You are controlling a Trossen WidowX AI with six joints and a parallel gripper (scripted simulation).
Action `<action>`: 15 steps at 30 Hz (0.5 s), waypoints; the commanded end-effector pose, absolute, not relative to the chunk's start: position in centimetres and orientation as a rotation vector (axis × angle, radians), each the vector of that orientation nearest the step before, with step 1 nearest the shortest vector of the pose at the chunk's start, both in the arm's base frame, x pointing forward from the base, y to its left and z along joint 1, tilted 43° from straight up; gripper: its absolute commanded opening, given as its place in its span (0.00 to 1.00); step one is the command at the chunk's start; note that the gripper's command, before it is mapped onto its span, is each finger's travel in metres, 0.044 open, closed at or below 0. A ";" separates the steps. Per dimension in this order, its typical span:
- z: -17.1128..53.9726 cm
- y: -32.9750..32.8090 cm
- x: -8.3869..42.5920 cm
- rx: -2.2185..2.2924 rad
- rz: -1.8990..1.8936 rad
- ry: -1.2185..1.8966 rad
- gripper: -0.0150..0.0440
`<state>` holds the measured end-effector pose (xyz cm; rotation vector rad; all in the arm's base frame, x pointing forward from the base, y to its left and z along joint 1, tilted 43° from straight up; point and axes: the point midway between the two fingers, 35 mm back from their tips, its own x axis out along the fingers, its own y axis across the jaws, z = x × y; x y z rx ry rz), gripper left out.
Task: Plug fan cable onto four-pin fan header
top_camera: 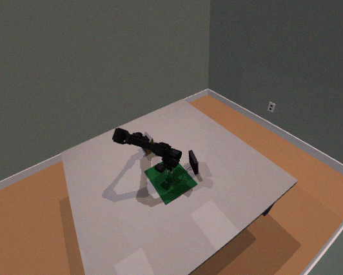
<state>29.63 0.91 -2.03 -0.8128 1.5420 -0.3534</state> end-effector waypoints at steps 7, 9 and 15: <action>-2.2 0.7 29.7 -0.820 -0.352 1.540 0.25; -2.2 0.7 29.7 -0.820 -0.352 1.540 0.25; -2.5 0.4 29.7 -0.820 -0.352 1.540 0.25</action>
